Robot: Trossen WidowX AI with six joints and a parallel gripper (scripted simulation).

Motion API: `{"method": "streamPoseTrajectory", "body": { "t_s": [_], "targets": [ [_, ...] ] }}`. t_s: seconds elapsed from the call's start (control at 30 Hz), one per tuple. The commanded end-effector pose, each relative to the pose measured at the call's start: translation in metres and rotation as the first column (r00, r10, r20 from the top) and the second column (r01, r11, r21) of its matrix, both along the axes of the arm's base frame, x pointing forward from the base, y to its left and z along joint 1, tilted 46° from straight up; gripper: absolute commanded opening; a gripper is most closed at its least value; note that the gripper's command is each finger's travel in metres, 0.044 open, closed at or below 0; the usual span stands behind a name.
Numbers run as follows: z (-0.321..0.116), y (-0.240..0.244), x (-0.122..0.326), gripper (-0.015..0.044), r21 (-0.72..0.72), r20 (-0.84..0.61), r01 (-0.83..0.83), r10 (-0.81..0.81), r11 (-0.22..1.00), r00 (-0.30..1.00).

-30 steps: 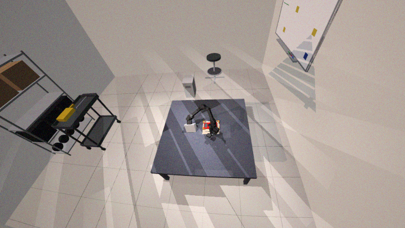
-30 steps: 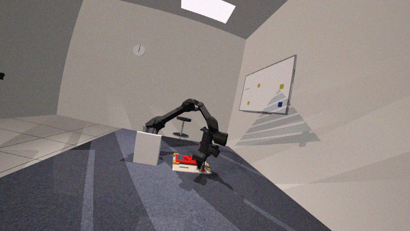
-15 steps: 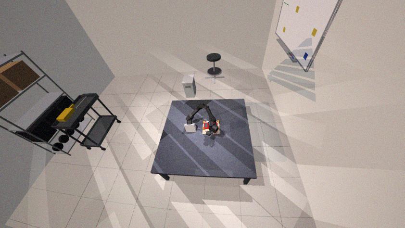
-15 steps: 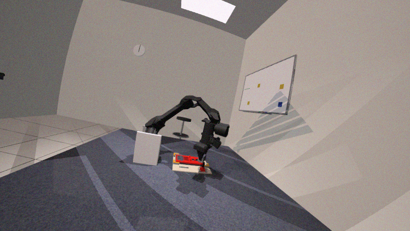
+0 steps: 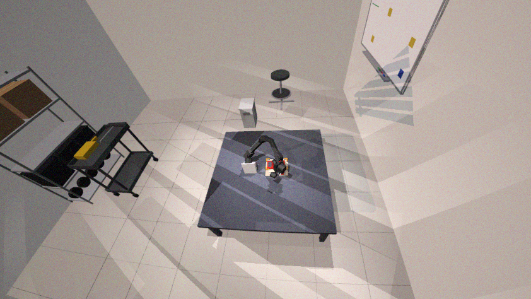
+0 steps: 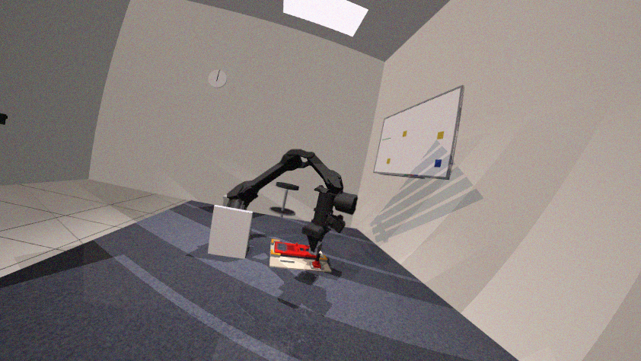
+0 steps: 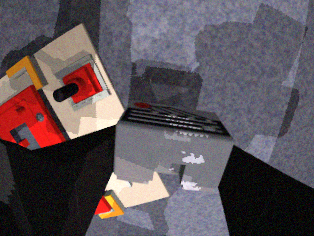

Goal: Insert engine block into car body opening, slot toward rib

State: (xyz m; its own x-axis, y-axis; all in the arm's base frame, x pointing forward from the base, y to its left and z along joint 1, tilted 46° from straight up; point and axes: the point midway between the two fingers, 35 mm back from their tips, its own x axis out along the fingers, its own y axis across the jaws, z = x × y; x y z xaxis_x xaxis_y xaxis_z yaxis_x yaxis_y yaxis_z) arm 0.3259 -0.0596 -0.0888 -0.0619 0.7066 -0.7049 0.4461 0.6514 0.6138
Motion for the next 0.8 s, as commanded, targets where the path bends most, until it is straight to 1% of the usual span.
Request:
{"method": "streamPoseTrajectory", "body": {
  "t_s": [0.0,0.1,0.23,0.47,0.77],
  "targets": [
    [0.002,-0.002,0.0,0.0,-0.011,0.018,0.026,-0.025,1.0,1.0],
    [0.002,-0.002,-0.001,0.0,-0.021,0.033,0.04,-0.039,0.999,0.999],
    [0.002,-0.001,-0.003,0.0,-0.06,0.089,0.094,-0.089,0.994,0.992],
    [-0.001,0.002,-0.009,0.0,-0.145,0.245,0.244,-0.205,0.959,0.948],
    [-0.002,0.009,-0.018,0.0,-0.199,0.443,0.436,-0.316,0.877,0.839]
  ]
}}
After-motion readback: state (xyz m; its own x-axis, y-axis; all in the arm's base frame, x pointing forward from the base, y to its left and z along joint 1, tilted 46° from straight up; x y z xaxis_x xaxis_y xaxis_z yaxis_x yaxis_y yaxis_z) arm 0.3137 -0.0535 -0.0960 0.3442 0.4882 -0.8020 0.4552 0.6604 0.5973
